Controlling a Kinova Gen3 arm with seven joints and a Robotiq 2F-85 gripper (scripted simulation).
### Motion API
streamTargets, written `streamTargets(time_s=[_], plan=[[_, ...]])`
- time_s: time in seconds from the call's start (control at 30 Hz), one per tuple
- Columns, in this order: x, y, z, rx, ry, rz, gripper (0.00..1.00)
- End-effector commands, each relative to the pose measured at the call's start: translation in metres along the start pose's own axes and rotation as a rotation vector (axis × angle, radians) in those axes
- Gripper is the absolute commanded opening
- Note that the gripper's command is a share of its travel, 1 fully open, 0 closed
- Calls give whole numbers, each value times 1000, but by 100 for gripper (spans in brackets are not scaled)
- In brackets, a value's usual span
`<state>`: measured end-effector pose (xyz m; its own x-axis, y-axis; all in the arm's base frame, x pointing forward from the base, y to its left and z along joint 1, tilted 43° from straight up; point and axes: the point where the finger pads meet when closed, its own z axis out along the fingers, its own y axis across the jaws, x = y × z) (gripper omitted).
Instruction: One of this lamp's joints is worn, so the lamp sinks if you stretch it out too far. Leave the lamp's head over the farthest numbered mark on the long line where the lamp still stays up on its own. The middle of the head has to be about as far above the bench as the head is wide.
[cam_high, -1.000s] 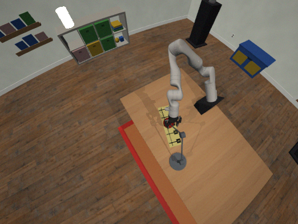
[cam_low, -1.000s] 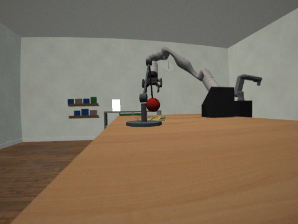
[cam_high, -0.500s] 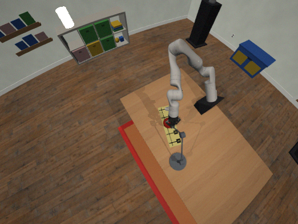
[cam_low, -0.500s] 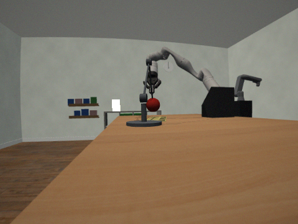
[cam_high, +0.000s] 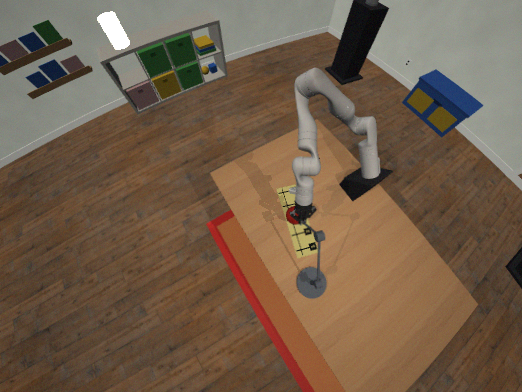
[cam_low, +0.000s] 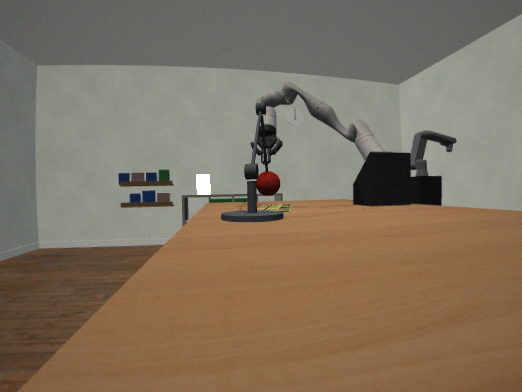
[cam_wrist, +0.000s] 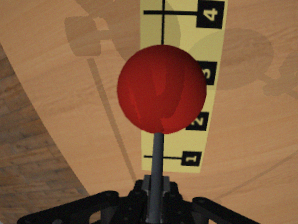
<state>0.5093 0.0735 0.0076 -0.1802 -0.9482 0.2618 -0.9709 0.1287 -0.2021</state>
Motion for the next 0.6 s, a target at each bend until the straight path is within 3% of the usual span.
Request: streamTargets(time_s=[0.0,0.57], plan=[[-1,0,-1,2,-2,-1,0],[37,-1,-11,-1,-1,-4,0]])
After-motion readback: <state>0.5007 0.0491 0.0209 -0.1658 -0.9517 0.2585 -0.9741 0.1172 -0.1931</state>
